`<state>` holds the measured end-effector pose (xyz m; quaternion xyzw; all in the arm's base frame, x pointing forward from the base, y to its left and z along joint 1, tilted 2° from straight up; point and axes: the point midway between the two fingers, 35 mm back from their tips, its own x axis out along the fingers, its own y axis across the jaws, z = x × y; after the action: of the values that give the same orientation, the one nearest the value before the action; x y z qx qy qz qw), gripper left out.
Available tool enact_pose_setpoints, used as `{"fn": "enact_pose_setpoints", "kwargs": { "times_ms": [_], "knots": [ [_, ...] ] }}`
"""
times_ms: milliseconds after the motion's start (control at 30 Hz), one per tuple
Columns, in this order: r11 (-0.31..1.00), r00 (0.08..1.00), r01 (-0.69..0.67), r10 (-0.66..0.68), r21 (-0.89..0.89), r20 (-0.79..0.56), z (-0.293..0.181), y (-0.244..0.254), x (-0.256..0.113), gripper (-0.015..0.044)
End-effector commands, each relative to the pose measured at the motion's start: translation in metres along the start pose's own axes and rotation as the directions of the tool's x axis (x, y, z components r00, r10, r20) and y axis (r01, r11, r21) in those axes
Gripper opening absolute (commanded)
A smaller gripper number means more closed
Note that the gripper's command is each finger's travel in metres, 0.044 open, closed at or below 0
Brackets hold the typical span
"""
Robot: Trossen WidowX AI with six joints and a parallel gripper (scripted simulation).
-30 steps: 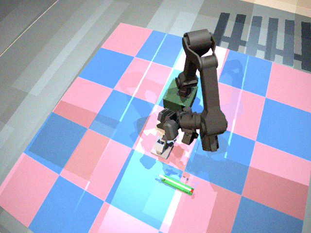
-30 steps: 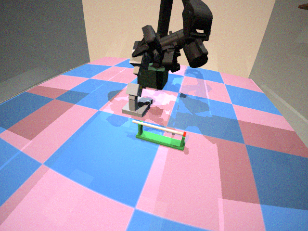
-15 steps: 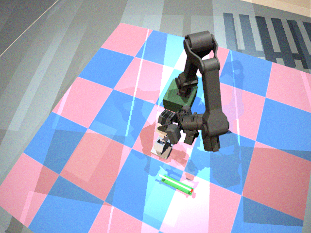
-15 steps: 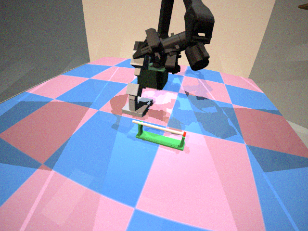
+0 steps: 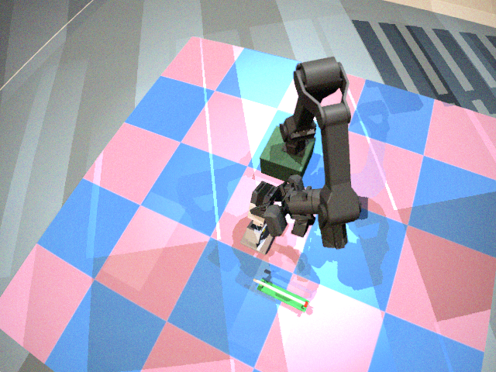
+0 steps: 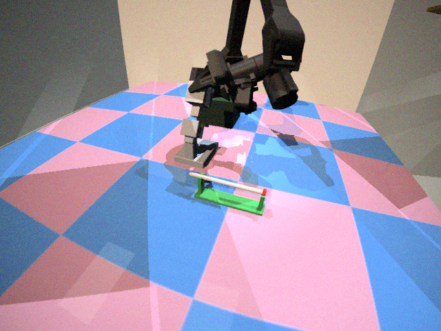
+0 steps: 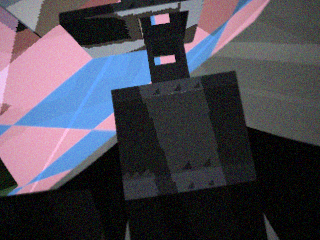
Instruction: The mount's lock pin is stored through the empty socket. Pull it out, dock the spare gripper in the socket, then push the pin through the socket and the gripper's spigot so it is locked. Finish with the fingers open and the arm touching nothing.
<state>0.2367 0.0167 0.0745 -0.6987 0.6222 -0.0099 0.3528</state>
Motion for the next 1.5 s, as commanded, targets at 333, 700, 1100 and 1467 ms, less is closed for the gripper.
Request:
{"fn": "enact_pose_setpoints", "kwargs": {
  "times_ms": [333, 700, 1100, 1467],
  "knots": [
    [1.0, 1.0, 0.014, -0.014, 0.0, -0.002, 0.017, -0.004, 0.01, 0.0],
    [1.0, 1.0, 0.014, -0.014, 0.001, -0.002, 0.032, -0.004, 0.018, 0.0],
    [1.0, 1.0, 0.0, 0.0, -0.01, -0.005, 0.033, 0.0, 0.02, 0.0],
    [1.0, 1.0, 0.0, 0.0, -0.01, -0.005, 0.033, 0.0, 0.02, 0.0184]
  ]
}}
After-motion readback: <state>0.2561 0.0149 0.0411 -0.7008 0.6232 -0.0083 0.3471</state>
